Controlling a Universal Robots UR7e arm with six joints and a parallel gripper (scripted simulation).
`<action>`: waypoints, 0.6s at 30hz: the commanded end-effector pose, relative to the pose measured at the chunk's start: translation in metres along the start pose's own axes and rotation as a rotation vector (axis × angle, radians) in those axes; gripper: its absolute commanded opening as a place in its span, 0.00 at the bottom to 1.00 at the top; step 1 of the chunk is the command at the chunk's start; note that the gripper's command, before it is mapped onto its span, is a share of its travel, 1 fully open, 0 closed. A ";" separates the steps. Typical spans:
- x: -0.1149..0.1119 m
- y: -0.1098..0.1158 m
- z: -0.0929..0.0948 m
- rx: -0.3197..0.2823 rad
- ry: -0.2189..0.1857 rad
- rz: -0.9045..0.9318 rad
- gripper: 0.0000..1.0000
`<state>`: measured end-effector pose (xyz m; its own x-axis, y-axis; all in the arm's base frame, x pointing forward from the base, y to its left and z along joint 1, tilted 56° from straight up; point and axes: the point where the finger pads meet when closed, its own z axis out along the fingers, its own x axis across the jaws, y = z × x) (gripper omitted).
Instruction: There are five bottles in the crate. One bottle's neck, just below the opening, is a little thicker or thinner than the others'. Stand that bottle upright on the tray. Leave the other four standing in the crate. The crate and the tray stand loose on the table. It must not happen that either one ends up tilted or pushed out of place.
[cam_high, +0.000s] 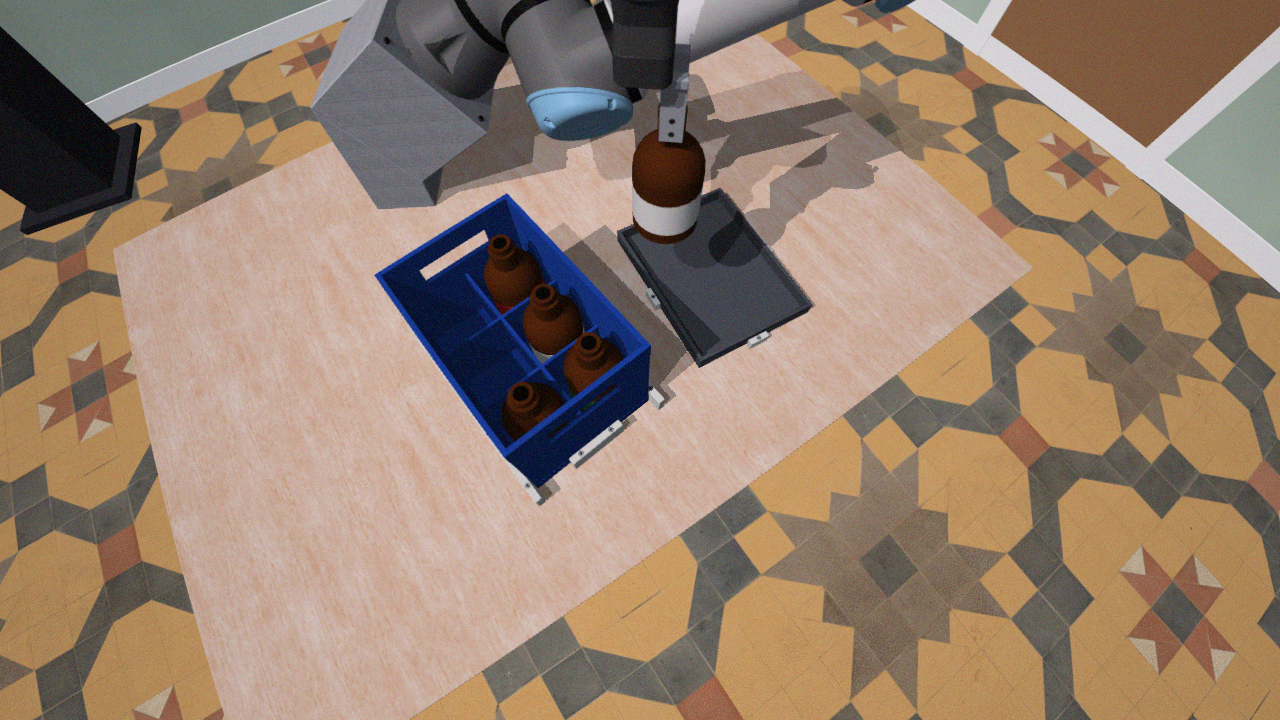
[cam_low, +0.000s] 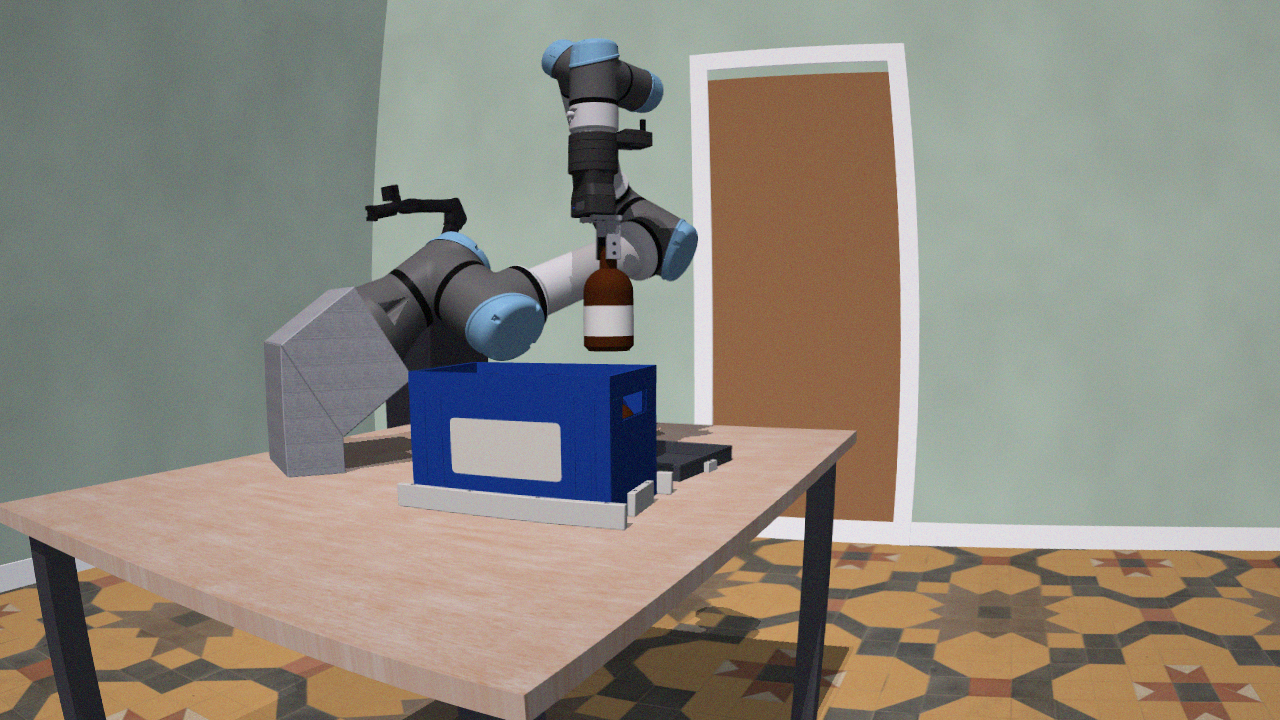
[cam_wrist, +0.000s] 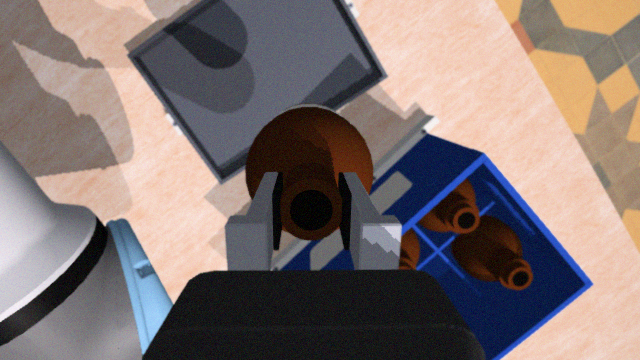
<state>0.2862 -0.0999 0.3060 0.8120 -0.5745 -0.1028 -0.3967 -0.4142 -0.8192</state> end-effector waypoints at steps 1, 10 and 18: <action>-0.003 -0.004 -0.001 0.000 0.001 0.000 0.00; -0.015 -0.019 -0.001 0.000 0.001 0.000 0.00; -0.022 -0.029 -0.001 0.000 0.001 0.000 0.00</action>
<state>0.2800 -0.0772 0.3297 0.8120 -0.5745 -0.1028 -0.3968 -0.4142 -0.8192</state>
